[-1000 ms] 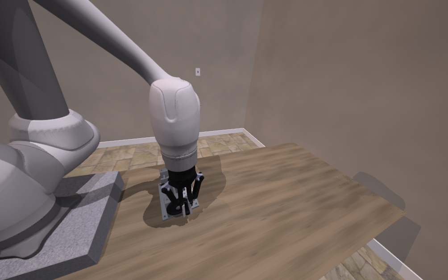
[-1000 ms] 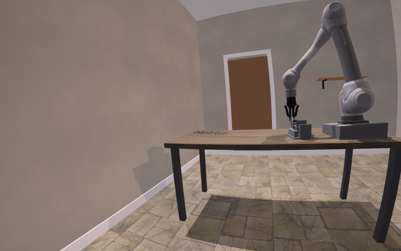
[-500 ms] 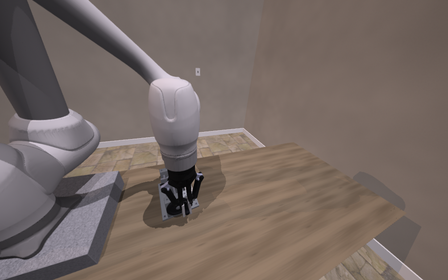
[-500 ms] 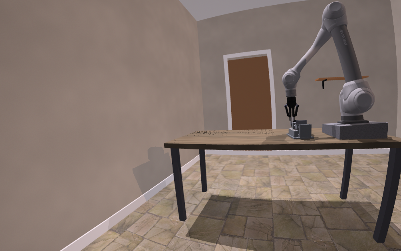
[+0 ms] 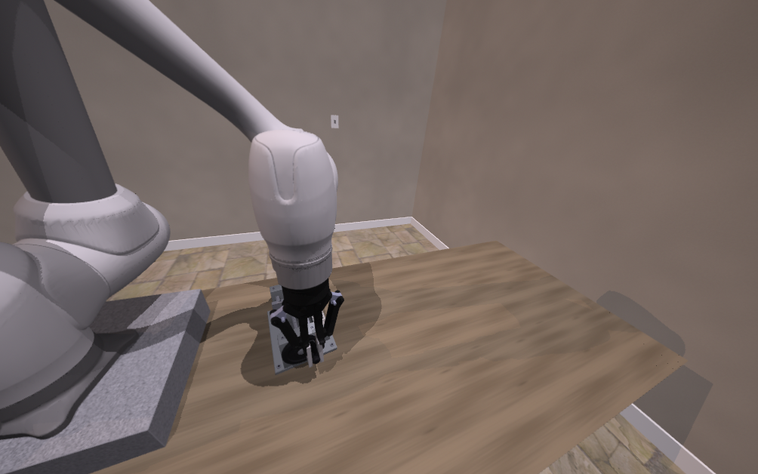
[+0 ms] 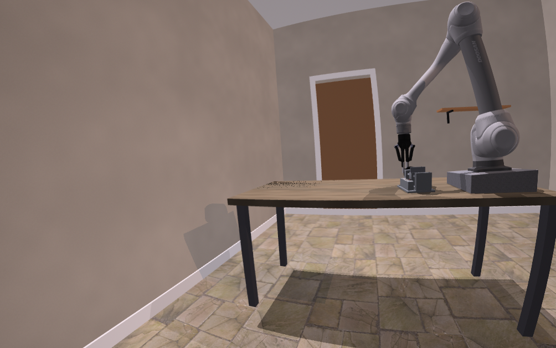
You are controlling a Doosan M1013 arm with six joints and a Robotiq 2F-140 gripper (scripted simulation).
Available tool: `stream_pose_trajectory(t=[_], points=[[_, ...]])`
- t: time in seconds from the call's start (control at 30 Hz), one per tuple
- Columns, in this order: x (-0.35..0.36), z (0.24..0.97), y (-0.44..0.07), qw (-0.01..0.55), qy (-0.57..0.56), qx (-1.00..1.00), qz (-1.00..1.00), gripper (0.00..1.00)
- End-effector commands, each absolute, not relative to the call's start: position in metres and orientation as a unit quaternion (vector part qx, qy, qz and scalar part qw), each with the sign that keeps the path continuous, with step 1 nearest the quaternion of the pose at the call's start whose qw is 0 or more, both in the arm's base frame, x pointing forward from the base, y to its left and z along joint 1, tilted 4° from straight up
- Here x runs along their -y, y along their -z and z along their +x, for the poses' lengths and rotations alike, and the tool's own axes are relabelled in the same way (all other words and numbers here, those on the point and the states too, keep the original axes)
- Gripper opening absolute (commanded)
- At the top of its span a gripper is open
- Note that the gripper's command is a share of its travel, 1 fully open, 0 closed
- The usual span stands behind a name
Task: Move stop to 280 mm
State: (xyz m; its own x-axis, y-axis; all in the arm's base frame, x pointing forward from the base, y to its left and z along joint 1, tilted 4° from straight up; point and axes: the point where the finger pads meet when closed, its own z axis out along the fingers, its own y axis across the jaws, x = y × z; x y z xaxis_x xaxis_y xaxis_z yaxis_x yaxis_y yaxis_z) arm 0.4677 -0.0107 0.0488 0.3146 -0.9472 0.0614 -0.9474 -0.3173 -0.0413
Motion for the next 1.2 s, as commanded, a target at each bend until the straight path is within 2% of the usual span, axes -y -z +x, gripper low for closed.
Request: stream_pose_trajectory(t=[0.0,1.17], points=[[0.011,0.467,-0.05,0.001,-0.037,0.584,0.811,0.04],[0.016,0.449,-0.058,0.001,-0.037,0.584,0.811,0.04]])
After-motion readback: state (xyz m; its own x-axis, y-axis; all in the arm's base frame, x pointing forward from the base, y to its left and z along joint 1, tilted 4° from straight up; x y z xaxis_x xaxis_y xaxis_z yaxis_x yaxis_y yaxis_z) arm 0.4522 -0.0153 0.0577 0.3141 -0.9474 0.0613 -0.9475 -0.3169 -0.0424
